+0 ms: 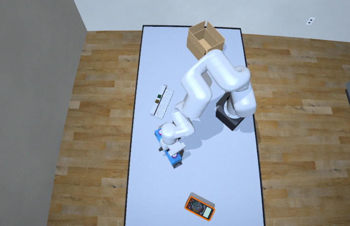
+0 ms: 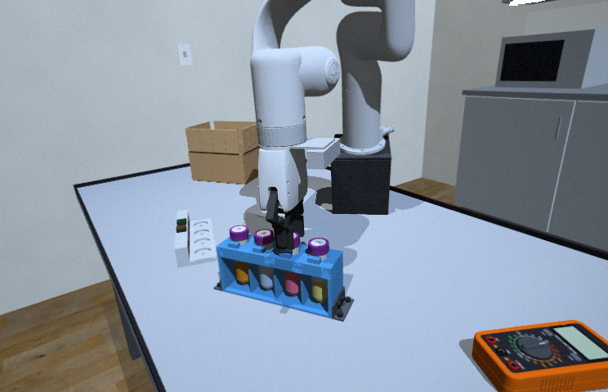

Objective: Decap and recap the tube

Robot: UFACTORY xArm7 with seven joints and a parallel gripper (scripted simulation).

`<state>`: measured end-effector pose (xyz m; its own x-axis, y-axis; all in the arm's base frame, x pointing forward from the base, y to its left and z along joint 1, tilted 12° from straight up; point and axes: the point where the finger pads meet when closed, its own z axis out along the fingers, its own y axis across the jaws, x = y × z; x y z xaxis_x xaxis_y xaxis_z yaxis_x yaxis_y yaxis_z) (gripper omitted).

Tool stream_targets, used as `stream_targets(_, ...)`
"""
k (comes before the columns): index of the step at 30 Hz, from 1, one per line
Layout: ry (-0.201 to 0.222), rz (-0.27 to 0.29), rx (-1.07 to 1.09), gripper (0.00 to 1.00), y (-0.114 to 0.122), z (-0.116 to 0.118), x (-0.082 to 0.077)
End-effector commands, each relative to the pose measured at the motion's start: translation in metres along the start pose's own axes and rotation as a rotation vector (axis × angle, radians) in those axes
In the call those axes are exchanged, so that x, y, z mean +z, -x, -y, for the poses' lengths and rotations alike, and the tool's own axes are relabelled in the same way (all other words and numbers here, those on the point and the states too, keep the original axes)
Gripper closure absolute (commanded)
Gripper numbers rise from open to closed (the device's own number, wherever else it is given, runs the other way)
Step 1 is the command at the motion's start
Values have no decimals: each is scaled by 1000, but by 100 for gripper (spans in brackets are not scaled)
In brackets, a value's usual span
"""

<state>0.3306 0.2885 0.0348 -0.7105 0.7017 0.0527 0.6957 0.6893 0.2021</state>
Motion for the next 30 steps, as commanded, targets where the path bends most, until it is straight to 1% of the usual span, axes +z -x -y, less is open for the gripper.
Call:
stream_targets(1,1,14,71,54,0,-1,-2)
stream_targets(9,1,14,71,54,0,-2,-6)
stream_targets(17,1,14,71,54,0,-2,-7)
stream_targets(18,1,14,71,100,0,-2,-7)
stream_targets(30,1,14,71,100,0,-2,-7)
